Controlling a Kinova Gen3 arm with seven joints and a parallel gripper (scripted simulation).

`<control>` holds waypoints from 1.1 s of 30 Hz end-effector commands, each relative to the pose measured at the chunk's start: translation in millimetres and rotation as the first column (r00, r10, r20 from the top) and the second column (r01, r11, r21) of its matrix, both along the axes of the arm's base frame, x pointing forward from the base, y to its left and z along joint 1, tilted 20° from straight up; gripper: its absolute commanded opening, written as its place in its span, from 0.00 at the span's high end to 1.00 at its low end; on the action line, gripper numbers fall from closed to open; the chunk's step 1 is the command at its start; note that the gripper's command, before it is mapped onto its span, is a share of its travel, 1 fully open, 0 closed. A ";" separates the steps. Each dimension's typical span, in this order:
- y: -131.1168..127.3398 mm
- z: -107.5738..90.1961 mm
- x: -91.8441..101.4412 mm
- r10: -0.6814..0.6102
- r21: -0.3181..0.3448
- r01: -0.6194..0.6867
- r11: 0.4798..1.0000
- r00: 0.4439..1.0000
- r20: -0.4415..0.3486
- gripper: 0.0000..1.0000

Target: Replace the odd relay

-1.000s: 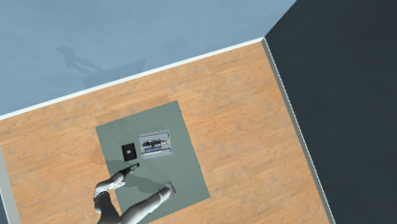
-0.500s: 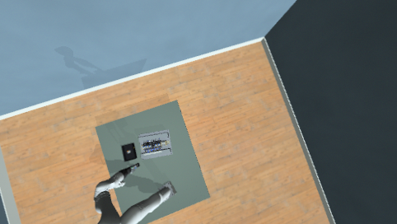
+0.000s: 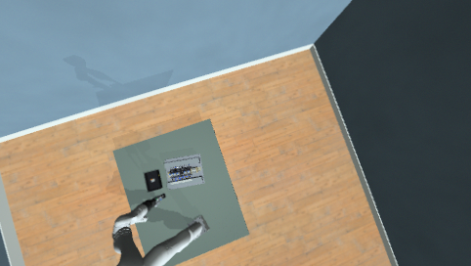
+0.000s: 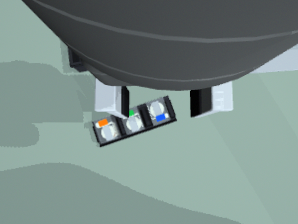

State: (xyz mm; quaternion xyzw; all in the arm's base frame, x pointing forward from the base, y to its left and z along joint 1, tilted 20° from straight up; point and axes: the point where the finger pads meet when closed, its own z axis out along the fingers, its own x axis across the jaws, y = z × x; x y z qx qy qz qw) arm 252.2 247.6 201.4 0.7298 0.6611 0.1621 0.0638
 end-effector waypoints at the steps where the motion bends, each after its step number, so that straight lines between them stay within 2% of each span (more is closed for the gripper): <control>1: -0.2 0.8 0.2 -0.030 0.011 0.030 0.999 1.000 -0.001 0.00; 12: -0.2 0.7 0.2 -0.156 0.053 0.157 0.986 0.987 -0.022 0.00; 24: -0.4 1.1 0.2 -0.322 0.105 0.326 0.939 0.945 -0.057 0.00; 33: -0.3 0.9 0.2 -0.361 0.117 0.367 0.923 0.930 -0.067 0.00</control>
